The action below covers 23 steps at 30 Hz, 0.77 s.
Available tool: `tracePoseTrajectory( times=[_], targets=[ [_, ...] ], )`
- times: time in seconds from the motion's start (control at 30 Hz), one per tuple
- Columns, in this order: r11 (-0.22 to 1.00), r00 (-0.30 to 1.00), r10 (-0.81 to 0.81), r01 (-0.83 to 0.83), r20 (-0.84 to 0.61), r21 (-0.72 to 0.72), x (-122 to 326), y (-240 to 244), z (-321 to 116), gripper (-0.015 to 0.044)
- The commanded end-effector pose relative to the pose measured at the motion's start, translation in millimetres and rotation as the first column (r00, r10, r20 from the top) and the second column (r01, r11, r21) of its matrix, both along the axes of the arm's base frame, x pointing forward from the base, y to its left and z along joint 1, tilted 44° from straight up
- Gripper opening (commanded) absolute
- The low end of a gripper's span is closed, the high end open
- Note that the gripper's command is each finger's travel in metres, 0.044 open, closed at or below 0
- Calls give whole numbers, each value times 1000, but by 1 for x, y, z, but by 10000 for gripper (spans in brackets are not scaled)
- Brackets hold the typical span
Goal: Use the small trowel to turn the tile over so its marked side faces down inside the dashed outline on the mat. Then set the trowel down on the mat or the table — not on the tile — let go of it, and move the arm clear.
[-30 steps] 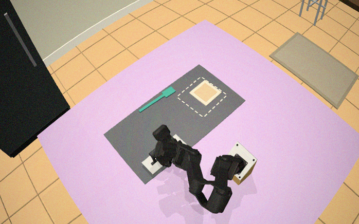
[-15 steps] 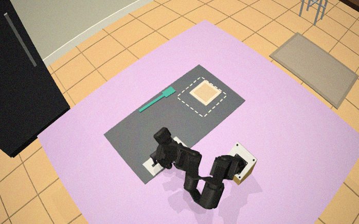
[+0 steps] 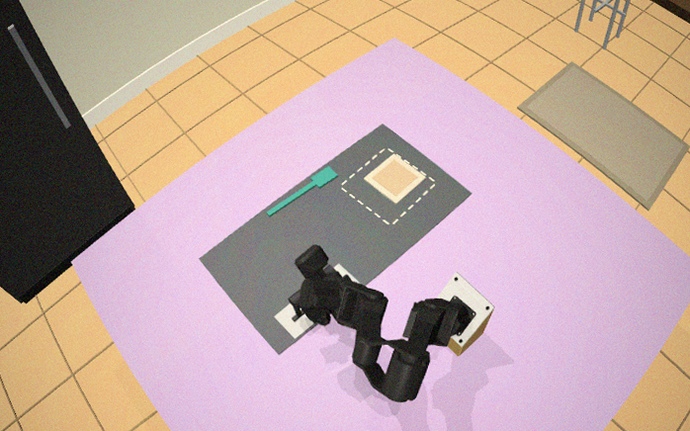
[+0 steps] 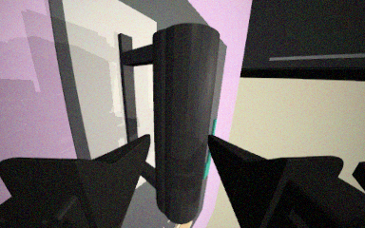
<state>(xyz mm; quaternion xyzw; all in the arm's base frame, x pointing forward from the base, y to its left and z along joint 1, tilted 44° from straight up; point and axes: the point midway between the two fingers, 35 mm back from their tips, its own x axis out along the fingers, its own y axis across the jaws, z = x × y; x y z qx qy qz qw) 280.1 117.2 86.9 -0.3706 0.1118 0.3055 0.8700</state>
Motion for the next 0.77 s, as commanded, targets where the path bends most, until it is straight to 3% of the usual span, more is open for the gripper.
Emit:
tracePoseTrajectory(
  times=[0.0,0.73],
  targets=[
    [1000,1000,-6,6,-1,1,0,-1,0,300],
    [1000,1000,-2,2,-1,-1,-28,-18,20,300]
  ],
)
